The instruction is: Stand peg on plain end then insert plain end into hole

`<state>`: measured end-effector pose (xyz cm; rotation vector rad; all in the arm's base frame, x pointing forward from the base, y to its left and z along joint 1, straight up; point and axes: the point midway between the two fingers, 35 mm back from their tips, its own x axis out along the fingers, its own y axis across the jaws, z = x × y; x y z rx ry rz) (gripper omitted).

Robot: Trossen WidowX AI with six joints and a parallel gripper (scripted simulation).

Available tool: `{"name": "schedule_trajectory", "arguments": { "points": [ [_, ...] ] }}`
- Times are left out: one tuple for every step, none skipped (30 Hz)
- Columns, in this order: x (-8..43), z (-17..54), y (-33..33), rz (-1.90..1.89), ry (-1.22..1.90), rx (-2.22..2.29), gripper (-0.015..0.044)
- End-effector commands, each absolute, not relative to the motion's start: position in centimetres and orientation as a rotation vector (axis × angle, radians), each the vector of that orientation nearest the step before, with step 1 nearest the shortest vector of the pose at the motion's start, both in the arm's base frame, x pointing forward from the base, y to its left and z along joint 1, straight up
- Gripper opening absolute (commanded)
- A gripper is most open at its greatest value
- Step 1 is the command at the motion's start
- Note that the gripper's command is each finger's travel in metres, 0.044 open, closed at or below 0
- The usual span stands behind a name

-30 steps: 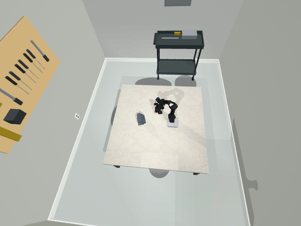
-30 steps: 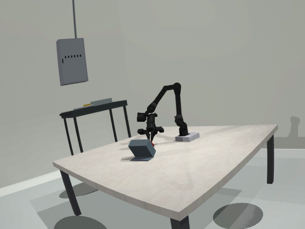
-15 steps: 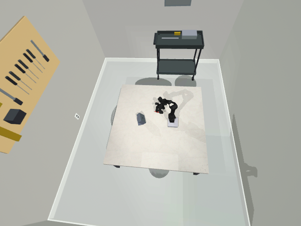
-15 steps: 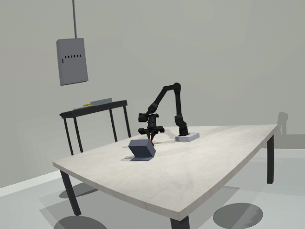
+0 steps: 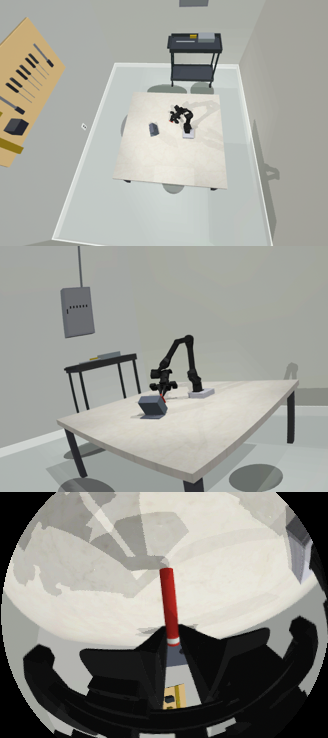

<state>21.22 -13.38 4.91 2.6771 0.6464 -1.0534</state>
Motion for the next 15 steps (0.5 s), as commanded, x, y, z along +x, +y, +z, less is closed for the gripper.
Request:
{"name": "schedule_trajectory", "arguments": {
  "points": [
    [20.98, 4.91, -13.42, -1.009, 0.657, 2.704, 0.0049],
    [20.92, 4.91, -13.45, -0.997, 0.658, 2.709, 0.0049],
    [20.86, 4.91, -13.48, -0.986, 0.66, 2.715, 0.0049],
    [20.8, 4.91, -13.51, -0.975, 0.661, 2.721, 0.0049],
    [20.73, 4.91, -13.54, -0.964, 0.663, 2.727, 0.0049],
    [20.67, 4.91, -13.57, -0.953, 0.664, 2.732, 0.0049],
    [20.61, 4.91, -13.6, -0.942, 0.666, 2.738, 0.0049],
    [20.55, 4.91, -13.63, -0.93, 0.667, 2.743, 0.0049],
    [20.49, 4.9, -13.66, -0.919, 0.669, 2.749, 0.0049],
    [20.43, 4.9, -13.7, -0.908, 0.67, 2.754, 0.0049],
    [20.36, 4.9, -13.73, -0.896, 0.672, 2.76, 0.0049],
    [20.3, 4.89, -13.76, -0.885, 0.673, 2.765, 0.0049],
    [20.24, 4.89, -13.79, -0.874, 0.675, 2.77, 0.0049],
    [20.18, 4.88, -13.82, -0.862, 0.676, 2.776, 0.0049],
    [20.12, 4.88, -13.85, -0.851, 0.677, 2.781, 0.0049]
  ]
}}
